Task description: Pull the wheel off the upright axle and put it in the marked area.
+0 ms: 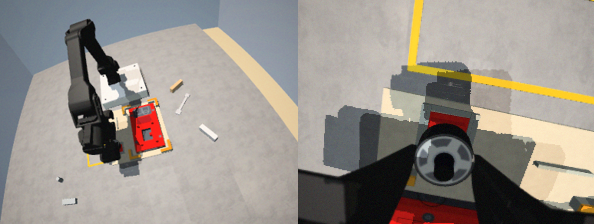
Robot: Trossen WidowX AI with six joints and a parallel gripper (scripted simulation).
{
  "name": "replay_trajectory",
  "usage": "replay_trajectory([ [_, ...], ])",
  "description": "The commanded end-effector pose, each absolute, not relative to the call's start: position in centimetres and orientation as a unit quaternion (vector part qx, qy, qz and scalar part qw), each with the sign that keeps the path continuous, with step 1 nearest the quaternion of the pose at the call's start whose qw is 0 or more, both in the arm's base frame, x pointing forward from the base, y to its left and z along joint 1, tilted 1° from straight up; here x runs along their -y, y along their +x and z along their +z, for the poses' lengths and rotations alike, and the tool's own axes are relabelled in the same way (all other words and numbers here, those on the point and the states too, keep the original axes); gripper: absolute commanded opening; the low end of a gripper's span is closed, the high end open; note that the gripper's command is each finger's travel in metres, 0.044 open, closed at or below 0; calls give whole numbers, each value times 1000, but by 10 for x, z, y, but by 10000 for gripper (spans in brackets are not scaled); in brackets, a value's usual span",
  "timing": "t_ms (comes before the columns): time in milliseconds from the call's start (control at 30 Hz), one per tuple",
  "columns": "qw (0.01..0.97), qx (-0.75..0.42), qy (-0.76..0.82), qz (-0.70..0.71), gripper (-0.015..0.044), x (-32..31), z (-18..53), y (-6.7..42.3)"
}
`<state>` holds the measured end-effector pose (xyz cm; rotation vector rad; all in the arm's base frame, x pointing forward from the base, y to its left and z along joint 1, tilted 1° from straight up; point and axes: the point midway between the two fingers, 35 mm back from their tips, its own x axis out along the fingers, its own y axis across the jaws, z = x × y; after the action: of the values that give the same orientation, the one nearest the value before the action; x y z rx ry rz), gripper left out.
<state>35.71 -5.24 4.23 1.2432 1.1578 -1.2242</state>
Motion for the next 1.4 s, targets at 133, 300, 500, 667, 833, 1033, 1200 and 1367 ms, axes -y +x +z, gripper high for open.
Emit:
replay_trajectory([
  [133, 501, -478, 514, -506, 0, 52, 45, 357],
  [300, 501, -478, 514, -506, 0, 52, 47, 358],
  [500, 501, -478, 514, -506, 0, 52, 49, 358],
  [667, 501, -478, 514, -506, 0, 52, 50, 358],
  [833, 501, -478, 514, -506, 0, 52, 52, 358],
  [1033, 501, -478, 514, -506, 0, 52, 54, 358],
  [1200, 502, -478, 514, -506, 0, 52, 56, 357],
  [1367, 502, -478, 514, -506, 0, 52, 57, 357],
])
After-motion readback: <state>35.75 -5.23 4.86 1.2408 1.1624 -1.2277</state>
